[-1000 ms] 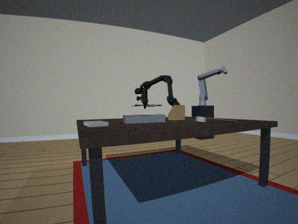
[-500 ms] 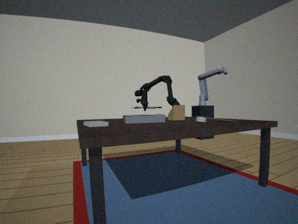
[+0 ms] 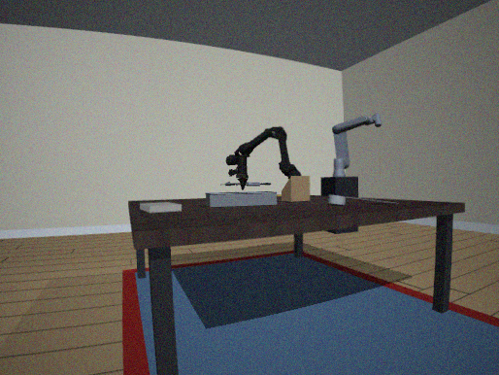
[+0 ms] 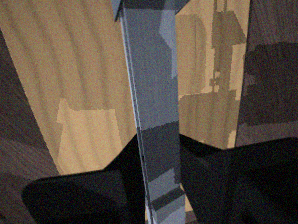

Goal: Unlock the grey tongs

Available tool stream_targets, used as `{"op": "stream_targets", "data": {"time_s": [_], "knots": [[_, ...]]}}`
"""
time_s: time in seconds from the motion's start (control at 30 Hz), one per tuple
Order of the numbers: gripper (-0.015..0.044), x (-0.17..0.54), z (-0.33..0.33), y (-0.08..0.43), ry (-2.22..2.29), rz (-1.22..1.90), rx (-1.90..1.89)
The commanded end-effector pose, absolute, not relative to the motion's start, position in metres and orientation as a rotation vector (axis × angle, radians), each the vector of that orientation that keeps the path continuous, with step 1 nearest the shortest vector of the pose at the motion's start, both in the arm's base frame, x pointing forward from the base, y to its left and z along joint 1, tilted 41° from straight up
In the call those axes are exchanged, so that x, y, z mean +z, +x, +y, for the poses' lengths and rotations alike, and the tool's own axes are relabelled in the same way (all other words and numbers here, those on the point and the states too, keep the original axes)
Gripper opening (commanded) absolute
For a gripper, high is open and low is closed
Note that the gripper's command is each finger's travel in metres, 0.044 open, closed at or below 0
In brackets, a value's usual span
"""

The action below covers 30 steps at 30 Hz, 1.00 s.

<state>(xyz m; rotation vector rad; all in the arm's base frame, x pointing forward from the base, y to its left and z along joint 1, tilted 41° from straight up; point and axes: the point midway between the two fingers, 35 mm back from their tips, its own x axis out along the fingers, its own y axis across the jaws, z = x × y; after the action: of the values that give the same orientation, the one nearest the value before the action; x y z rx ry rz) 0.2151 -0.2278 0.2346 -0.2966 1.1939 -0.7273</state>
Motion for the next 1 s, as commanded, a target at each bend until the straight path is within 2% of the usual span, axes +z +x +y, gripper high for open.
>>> {"op": "stream_targets", "data": {"time_s": [0.0, 0.33, 0.97], "knots": [[-0.0150, 0.2275, -0.2324, 0.2173, -0.300, 1.198, -0.717], [-0.0150, 0.2232, -0.2361, 0.2176, -0.301, 1.198, -0.718], [0.0349, 0.2247, -0.2356, 0.2166, -0.298, 1.197, -0.726]]}}
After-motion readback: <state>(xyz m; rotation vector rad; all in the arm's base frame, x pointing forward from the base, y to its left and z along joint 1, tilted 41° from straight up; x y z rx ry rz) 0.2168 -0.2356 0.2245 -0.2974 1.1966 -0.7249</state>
